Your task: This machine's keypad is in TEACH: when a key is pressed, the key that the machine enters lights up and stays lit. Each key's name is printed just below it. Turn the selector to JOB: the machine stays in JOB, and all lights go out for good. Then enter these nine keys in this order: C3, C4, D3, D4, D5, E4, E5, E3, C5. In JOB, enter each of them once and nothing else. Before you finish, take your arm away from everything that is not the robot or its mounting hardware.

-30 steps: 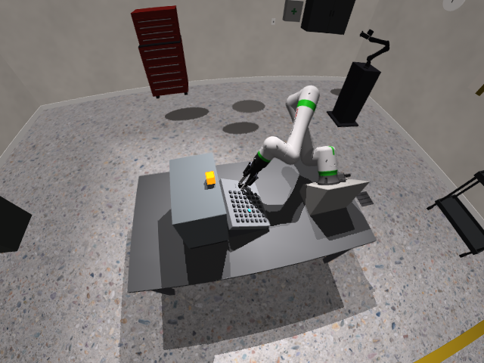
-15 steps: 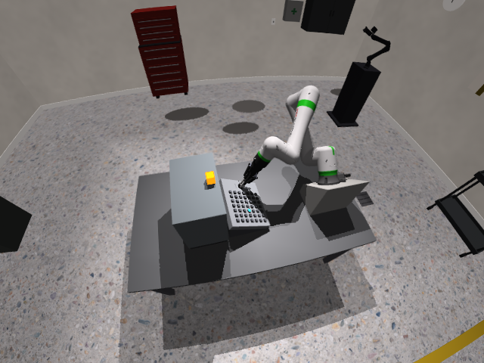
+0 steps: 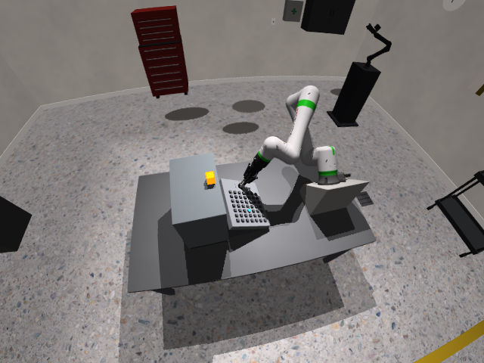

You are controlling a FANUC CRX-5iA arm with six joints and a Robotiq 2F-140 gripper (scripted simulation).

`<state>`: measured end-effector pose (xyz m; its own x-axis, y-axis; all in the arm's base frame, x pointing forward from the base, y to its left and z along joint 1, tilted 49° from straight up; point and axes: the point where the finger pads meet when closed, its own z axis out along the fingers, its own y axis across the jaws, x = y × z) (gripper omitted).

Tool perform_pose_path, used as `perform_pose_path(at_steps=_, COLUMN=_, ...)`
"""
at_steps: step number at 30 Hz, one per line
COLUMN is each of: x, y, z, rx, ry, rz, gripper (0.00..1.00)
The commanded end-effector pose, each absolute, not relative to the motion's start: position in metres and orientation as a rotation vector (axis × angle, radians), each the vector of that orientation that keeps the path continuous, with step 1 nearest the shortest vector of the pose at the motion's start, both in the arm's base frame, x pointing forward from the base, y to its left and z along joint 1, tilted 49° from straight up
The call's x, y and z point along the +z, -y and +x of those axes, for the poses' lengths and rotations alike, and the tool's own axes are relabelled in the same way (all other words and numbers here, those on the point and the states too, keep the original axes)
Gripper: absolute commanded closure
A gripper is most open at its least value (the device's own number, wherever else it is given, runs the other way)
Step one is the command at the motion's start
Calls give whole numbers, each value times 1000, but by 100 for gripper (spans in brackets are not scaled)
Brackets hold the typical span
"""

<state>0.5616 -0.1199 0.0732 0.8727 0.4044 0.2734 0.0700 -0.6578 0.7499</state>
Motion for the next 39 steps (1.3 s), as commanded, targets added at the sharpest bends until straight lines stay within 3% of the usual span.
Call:
perform_pose_path(at_steps=1, x=73, y=120, z=562, rx=543, ry=-340, rz=2248, gripper=100)
perform_pose_path(at_steps=39, x=73, y=120, z=562, rx=693, ry=-12, rz=2312, gripper=100)
